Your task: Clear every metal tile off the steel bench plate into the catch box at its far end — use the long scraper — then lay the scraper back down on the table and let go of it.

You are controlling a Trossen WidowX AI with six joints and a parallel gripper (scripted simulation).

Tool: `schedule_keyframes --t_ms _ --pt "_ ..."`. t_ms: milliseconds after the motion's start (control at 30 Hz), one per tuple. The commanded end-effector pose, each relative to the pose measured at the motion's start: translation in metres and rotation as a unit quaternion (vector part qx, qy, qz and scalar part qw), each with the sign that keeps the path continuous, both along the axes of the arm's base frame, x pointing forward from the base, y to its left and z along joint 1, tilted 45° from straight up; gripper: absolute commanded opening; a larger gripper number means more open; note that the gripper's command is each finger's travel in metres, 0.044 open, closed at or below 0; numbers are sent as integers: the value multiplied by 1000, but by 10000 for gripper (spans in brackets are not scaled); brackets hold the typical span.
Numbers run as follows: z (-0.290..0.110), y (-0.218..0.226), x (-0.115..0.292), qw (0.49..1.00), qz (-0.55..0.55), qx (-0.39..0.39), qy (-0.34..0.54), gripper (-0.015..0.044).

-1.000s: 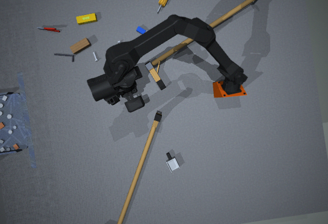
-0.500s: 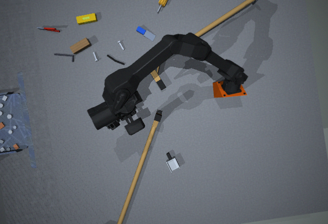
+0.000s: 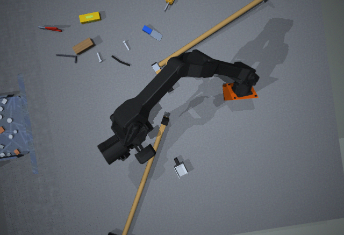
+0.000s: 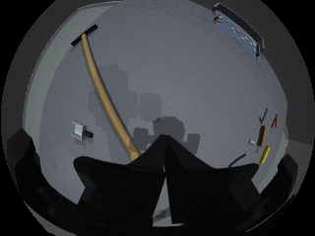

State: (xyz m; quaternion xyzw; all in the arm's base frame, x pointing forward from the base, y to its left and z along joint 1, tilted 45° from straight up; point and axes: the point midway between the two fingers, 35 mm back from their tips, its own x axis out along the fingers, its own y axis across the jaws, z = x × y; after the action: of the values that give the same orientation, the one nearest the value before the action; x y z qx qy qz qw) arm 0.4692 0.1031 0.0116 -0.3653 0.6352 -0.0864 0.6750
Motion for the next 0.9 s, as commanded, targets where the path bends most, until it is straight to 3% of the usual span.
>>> schedule_keyframes --t_ms 0,867 --pt "-15 17 1 1000 10 7 -2 0" --pt "-119 115 -19 996 87 32 11 0"
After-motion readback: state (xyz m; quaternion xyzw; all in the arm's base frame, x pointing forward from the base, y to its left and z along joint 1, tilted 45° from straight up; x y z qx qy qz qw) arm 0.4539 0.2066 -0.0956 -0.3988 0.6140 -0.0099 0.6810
